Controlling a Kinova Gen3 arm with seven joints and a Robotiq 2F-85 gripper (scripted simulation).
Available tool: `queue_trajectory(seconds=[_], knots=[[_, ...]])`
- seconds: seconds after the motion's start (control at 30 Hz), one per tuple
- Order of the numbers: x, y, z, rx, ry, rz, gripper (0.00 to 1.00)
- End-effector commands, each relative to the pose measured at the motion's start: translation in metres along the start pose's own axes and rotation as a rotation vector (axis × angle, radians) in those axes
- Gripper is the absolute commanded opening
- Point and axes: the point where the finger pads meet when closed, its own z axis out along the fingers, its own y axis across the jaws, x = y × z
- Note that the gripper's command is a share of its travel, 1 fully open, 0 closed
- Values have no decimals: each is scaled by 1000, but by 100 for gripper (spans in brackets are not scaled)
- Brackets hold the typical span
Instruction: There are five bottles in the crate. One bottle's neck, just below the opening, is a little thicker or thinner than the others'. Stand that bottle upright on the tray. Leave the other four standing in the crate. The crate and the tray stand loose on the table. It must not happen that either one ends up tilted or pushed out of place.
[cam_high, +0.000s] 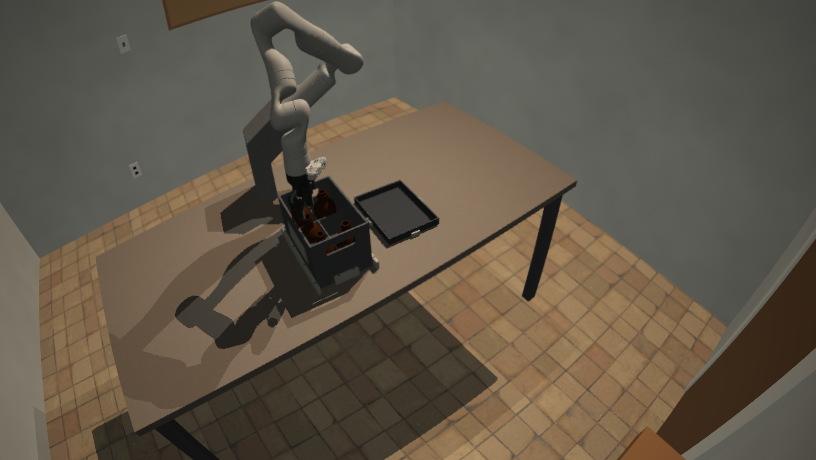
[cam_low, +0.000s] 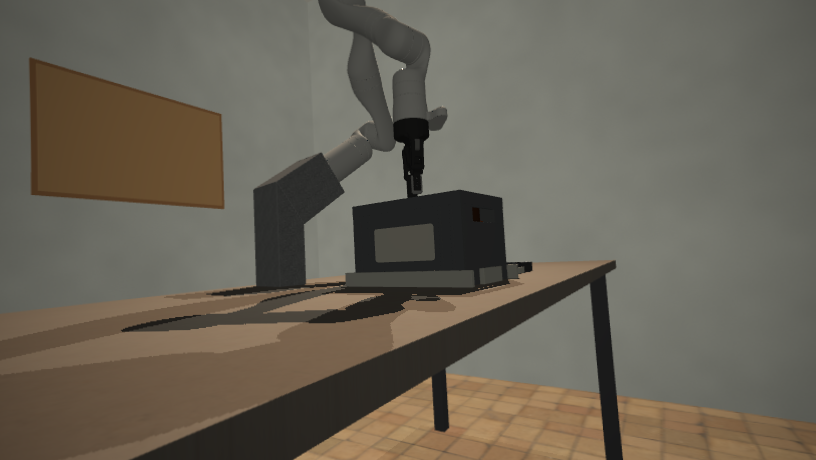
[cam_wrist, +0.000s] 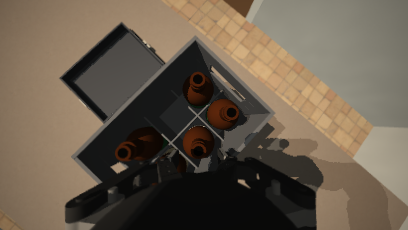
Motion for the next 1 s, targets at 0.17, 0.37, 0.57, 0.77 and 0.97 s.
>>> queue_trajectory(seconds=[0.17, 0.37, 0.57, 0.77, 0.97], knots=[[0, 1, -1, -2, 0, 0, 64], [0, 1, 0, -2, 0, 0, 64], [0, 1, 3, -2, 0, 0, 64], [0, 1, 7, -2, 0, 0, 64], [0, 1, 14, -2, 0, 0, 64]])
